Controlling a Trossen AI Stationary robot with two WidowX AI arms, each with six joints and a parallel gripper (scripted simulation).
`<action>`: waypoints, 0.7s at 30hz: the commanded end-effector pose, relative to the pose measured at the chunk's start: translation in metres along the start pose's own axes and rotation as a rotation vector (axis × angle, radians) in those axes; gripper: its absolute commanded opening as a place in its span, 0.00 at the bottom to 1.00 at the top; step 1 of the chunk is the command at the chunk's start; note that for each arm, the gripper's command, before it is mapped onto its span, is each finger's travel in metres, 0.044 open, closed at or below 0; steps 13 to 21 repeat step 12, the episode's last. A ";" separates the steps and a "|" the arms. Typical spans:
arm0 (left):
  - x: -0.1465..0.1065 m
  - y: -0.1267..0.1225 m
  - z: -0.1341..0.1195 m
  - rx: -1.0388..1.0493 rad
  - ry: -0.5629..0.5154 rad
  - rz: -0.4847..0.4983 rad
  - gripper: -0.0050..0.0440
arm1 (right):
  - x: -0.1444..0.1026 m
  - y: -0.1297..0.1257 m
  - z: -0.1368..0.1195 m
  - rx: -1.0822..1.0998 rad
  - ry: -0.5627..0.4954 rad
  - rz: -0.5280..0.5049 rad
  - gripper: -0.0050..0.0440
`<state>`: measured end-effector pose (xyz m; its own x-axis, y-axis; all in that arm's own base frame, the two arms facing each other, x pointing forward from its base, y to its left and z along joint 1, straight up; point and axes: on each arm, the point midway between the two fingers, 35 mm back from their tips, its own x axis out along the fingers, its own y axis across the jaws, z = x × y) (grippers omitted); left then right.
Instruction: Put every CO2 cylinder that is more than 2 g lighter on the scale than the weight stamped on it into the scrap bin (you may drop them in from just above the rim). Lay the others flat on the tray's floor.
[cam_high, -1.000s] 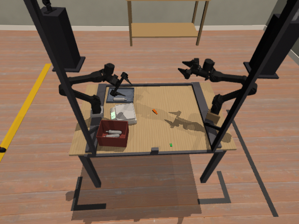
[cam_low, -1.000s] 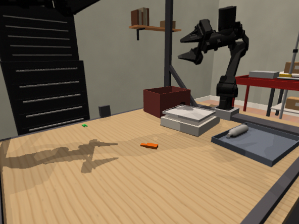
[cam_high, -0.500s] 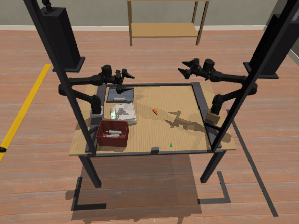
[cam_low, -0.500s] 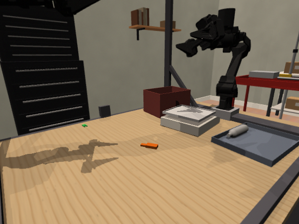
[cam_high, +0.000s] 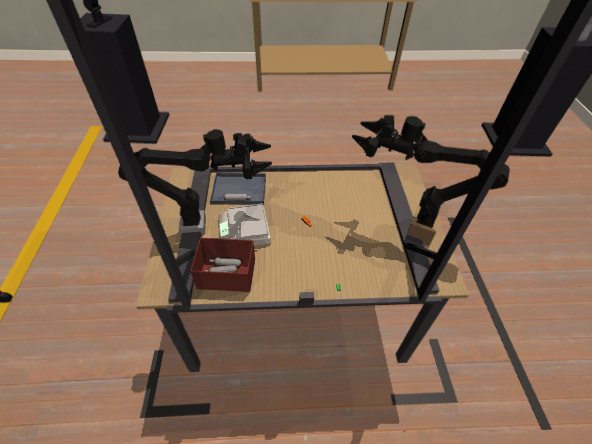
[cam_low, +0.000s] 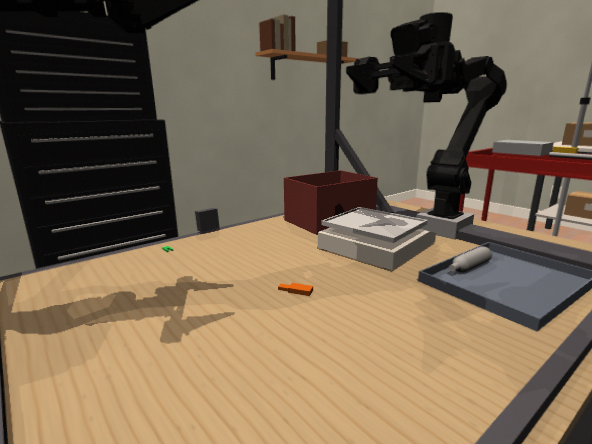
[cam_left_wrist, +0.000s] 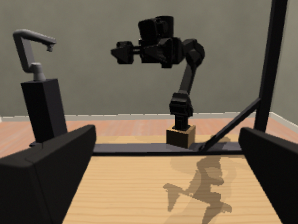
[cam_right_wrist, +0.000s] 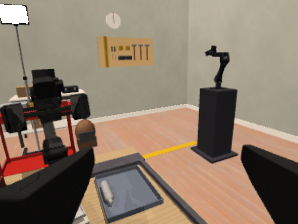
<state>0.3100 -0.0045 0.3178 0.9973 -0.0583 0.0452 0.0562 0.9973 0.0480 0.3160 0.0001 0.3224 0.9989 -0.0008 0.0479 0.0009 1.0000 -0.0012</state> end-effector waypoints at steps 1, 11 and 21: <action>0.005 0.004 0.014 -0.035 -0.026 0.046 1.00 | -0.001 0.000 0.007 0.001 -0.018 0.001 1.00; 0.006 0.005 0.015 -0.049 -0.025 0.060 1.00 | -0.001 0.000 0.007 0.001 -0.018 0.001 1.00; 0.006 0.005 0.015 -0.049 -0.025 0.060 1.00 | -0.001 0.000 0.007 0.001 -0.018 0.001 1.00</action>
